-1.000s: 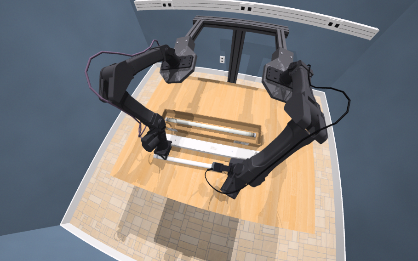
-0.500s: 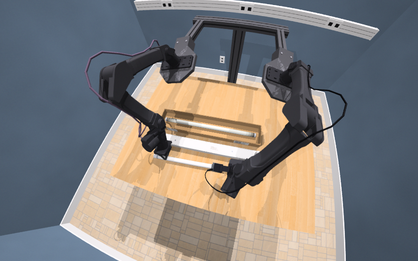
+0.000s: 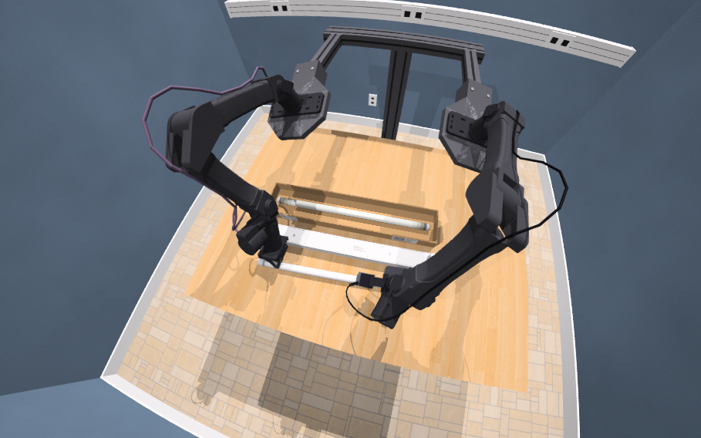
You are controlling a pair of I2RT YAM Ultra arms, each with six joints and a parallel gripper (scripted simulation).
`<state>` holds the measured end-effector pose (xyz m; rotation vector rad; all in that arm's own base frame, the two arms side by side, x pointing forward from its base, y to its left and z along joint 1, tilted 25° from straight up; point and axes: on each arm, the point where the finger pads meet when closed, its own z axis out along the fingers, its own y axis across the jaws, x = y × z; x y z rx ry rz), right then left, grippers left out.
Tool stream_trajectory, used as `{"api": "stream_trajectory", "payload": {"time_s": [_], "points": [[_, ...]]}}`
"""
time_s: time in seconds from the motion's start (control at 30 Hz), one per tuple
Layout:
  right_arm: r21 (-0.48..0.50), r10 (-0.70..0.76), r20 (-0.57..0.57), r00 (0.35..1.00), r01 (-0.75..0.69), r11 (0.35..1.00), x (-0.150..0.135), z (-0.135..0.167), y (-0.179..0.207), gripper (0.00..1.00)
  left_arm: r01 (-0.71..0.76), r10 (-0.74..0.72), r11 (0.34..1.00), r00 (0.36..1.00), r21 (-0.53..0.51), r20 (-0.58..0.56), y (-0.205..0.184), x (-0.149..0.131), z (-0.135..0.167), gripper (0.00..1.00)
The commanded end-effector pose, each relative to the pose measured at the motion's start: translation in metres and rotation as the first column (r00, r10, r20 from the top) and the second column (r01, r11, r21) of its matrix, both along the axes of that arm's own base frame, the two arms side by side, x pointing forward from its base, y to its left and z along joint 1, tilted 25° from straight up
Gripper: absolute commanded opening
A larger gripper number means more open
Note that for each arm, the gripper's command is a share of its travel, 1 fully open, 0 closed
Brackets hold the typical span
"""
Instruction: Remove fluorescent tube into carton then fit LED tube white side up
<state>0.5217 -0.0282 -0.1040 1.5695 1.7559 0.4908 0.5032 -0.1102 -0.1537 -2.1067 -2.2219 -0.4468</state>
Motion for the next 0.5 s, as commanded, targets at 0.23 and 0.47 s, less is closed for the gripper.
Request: {"api": "stream_trajectory", "payload": {"time_s": [0.23, 0.47], "points": [[-0.007, -0.005, 0.062, 0.998, 0.005, 1.0, 0.016, 0.02, -0.001, 0.11, 0.036, -0.035, 0.999, 0.999, -0.018, 0.025, -0.016, 0.004, 0.006, 0.49], [-0.007, -0.005, 0.062, 0.998, 0.005, 1.0, 0.016, 0.02, -0.001, 0.11, 0.026, -0.026, 1.0, 1.0, -0.015, 0.015, -0.011, 0.004, 0.013, 0.11]]}}
